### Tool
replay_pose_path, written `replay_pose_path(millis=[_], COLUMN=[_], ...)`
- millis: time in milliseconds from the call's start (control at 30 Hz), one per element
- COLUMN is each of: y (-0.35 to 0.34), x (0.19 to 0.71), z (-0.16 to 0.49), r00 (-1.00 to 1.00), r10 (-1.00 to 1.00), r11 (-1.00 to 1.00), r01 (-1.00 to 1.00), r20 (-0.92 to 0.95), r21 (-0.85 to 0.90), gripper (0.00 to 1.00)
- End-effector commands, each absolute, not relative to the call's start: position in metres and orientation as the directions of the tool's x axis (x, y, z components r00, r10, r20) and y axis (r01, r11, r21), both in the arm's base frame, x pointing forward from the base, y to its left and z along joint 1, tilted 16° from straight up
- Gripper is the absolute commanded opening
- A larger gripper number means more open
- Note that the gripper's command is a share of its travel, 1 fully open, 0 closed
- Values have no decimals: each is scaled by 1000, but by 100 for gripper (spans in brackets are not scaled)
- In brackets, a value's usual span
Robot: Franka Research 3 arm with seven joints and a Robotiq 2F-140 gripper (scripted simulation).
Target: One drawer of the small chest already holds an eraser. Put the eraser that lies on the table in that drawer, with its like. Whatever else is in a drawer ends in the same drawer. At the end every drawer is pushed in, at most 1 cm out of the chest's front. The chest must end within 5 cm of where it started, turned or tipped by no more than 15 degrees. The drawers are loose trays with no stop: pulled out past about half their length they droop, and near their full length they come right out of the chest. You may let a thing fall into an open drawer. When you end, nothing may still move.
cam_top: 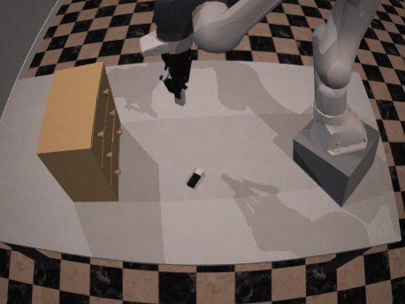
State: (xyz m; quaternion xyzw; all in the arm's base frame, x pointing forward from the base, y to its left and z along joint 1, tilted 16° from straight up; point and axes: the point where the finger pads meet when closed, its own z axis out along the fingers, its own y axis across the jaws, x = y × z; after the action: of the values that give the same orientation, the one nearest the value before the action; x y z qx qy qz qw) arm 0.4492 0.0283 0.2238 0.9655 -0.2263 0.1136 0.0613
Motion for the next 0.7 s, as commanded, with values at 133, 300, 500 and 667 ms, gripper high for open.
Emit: replay_pose_path(millis=[133,300,500,667], y=[38,43,49,55], x=[448,447,446,444], z=[223,221,220,219], r00=[679,591,491,380], r10=[-682,-760,-831,-890], r11=[-707,-622,-525,-416], r01=[-707,-782,-848,-904], r20=[272,269,262,251], r21=[-7,-39,-72,-105], gripper=[0,0,0,0])
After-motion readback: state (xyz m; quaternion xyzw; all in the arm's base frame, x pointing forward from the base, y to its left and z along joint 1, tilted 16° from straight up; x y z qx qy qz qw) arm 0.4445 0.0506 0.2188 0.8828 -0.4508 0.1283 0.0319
